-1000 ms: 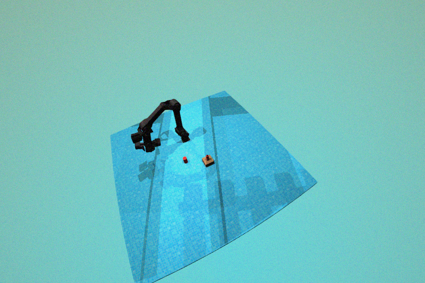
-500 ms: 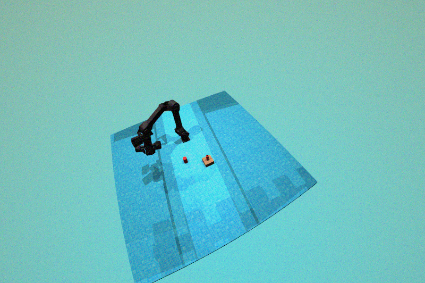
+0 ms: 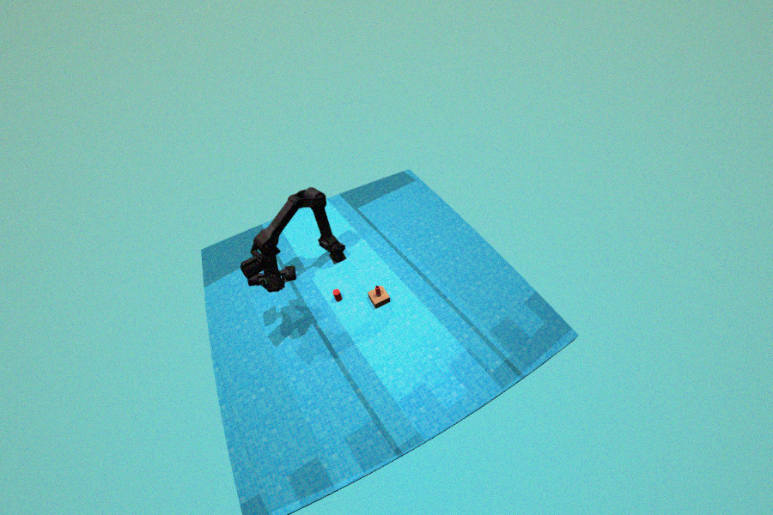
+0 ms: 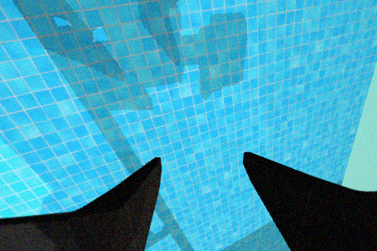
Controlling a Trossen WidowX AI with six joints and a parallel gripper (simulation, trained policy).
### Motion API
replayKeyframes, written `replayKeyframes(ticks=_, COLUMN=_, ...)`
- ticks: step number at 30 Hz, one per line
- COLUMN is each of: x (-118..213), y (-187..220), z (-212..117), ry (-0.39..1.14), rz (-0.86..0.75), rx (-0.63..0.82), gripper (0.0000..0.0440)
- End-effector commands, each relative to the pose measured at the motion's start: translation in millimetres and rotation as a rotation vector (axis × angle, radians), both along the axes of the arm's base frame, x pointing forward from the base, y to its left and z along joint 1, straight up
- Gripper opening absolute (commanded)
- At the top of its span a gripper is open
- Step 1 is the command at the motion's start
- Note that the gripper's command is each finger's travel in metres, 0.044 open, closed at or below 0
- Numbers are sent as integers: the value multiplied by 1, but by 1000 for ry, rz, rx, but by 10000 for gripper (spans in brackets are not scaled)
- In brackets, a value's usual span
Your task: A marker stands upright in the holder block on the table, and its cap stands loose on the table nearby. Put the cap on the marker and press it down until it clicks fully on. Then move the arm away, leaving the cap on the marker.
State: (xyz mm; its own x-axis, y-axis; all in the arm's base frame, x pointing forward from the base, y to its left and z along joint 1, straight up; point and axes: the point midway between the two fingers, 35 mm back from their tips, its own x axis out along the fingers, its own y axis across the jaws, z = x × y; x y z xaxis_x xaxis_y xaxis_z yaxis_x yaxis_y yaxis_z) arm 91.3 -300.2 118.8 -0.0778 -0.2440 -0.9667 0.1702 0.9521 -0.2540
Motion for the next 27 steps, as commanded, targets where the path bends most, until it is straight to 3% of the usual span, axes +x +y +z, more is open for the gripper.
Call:
replayKeyframes(ticks=1, x=7, y=0, z=2, ry=-7, rz=-8, rx=-1, gripper=308)
replayKeyframes(ticks=27, x=63, y=17, z=4, ry=-58, rz=-57, rx=30, gripper=310)
